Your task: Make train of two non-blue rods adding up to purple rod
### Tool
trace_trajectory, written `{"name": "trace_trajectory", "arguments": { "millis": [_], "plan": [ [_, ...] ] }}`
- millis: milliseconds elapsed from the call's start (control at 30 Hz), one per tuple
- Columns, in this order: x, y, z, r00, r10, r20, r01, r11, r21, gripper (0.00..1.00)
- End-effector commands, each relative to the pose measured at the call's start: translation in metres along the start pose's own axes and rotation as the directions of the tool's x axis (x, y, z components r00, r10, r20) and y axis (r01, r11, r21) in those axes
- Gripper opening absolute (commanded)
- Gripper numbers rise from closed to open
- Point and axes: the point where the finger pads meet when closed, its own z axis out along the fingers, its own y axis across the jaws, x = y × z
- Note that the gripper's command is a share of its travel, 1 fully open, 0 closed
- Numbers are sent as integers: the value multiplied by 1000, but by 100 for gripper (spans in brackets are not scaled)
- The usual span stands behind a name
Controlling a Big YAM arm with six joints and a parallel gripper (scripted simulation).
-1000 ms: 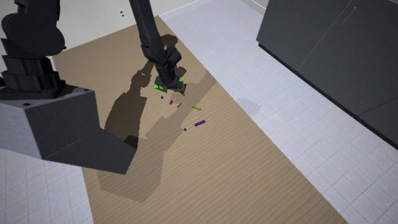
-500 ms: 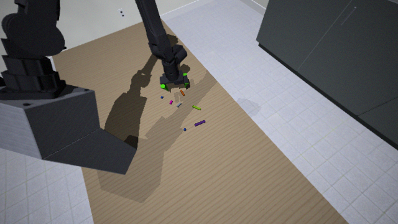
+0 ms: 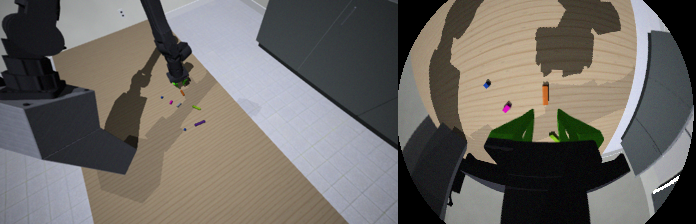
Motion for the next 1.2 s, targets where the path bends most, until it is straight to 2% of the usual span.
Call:
{"name": "trace_trajectory", "arguments": {
  "millis": [0, 1167],
  "plan": [
    [12, 0, -4, 1000, -16, -15, 16, 1000, -9, 24],
    [15, 2, 0, 1000, -10, -19, 9, 1000, -15, 24]
  ]
}}
